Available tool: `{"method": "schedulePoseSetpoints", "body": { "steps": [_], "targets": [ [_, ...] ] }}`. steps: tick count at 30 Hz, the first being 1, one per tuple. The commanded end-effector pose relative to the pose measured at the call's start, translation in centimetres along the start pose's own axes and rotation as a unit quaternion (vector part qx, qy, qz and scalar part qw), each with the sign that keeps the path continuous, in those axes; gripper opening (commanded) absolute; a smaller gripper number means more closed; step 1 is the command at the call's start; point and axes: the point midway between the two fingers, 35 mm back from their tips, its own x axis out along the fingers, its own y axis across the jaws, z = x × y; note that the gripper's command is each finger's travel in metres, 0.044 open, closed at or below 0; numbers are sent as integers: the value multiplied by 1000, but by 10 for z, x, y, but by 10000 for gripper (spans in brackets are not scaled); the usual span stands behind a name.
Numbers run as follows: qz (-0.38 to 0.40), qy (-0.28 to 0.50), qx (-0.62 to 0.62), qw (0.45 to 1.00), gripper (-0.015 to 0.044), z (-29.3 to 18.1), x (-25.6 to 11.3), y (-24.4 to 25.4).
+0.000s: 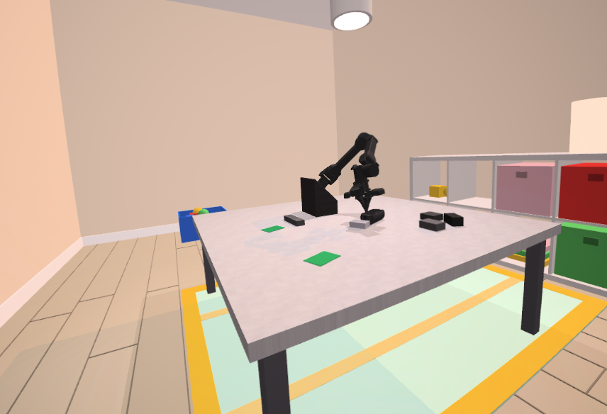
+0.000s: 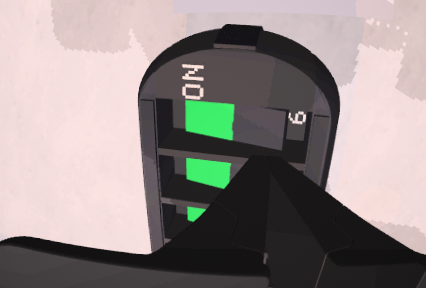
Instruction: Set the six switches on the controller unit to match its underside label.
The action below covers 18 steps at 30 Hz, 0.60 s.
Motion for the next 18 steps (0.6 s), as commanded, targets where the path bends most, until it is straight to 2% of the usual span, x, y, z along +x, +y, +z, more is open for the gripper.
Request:
{"method": "schedulePoseSetpoints", "body": {
  "steps": [1,6,17,18],
  "targets": [
    [36,0,-3,999,0,5,-4,-22],
    [73,-4,-8,997,0,8,-8,-43],
    [73,-6,-6,997,0,10,-8,-41],
    [71,-5,-6,997,26,10,-8,-41]
  ]
}}
